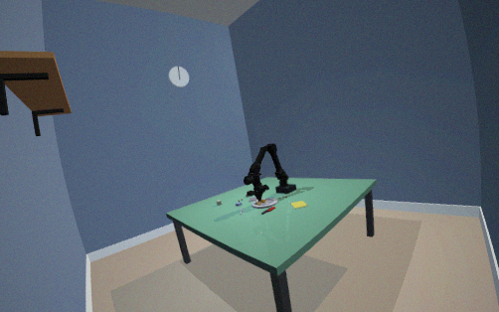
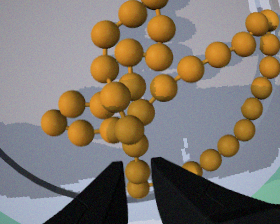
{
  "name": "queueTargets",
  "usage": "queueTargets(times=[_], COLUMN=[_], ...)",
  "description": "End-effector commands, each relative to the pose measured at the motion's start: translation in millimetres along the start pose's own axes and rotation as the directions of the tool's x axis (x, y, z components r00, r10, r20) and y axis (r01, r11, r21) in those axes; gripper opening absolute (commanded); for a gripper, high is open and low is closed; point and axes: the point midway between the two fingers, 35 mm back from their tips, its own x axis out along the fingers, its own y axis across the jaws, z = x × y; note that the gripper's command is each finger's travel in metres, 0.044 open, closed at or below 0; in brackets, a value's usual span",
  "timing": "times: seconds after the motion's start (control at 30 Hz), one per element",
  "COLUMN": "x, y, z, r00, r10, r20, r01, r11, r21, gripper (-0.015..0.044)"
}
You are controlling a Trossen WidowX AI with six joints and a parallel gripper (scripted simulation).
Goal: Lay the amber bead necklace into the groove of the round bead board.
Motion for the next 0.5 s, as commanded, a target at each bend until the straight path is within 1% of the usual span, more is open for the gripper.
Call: queueTargets(times=[0.0,0.47], x=[-0.1,-2.2], y=[-0.1,0.4], z=[0.0,-0.1], r00=[1.0,1.0], r10=[0.0,0.002], r20=[0.0,0.0], r01=[0.0,-0.002], r11=[1.0,1.0], r21=[0.0,-0.001], gripper=[0.0,0.0])
